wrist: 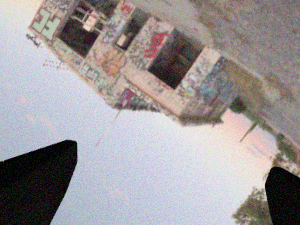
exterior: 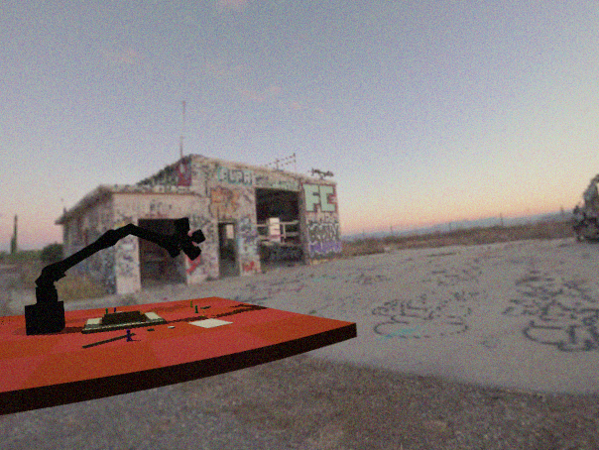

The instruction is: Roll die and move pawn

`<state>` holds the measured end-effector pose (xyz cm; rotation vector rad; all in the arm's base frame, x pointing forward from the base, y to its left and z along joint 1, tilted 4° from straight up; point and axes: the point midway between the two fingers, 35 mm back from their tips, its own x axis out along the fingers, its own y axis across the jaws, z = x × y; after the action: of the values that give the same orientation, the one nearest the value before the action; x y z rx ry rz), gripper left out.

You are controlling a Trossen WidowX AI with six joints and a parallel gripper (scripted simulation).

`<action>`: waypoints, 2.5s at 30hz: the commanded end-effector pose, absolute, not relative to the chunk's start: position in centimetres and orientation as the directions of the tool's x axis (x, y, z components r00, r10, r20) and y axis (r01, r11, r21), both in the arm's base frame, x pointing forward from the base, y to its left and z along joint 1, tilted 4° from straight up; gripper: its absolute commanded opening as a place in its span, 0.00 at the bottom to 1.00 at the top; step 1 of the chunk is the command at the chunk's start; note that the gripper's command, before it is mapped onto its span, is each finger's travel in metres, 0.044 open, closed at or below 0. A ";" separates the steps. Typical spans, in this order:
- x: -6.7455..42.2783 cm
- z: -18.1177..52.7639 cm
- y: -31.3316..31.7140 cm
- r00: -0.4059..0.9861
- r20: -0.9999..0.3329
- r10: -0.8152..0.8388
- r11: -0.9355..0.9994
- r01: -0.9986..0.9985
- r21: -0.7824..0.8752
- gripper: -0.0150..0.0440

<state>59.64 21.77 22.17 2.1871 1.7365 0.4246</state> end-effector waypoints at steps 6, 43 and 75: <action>58.9 20.1 24.4 0.304 -0.050 0.951 -0.219 0.781 0.584 0.72; 31.7 1.1 21.9 0.081 -0.957 0.279 0.898 -0.376 0.229 0.72; 25.7 -3.1 18.1 -0.026 -0.997 0.066 0.727 -0.684 0.066 0.72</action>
<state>25.80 18.19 -2.53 -0.5229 1.4844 0.6450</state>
